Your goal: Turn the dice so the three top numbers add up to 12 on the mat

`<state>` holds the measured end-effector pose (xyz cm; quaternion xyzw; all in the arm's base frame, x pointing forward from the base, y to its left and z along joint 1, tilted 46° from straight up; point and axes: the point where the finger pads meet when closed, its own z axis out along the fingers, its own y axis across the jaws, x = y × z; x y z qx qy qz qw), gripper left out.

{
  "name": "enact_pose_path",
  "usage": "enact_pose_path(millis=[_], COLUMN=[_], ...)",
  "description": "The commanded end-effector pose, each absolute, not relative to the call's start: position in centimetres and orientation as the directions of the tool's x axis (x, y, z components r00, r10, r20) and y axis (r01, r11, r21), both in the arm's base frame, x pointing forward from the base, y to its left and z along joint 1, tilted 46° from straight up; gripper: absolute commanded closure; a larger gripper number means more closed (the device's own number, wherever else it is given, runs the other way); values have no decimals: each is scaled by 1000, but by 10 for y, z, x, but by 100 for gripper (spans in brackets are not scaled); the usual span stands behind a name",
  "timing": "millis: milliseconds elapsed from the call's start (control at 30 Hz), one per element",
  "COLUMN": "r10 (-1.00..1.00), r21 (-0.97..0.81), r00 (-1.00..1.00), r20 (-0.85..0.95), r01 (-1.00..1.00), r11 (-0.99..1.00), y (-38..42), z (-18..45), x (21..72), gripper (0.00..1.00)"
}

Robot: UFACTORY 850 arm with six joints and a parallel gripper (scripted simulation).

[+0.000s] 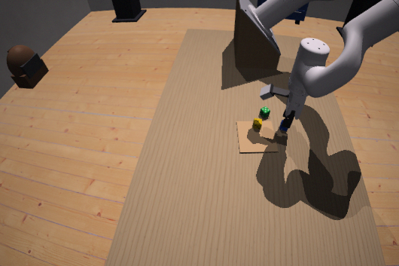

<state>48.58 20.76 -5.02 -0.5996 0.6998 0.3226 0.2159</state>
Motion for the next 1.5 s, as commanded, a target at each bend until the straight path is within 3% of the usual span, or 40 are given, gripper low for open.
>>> enact_pose_path(millis=[0,1467], r10=[-700,-700], r21=[191,191], r00=[-187,-187], r20=[-689,-689], r01=[-979,-979], r11=[74,74], y=[207,210], z=[-50,-53], x=[487,486], gripper=[53,53])
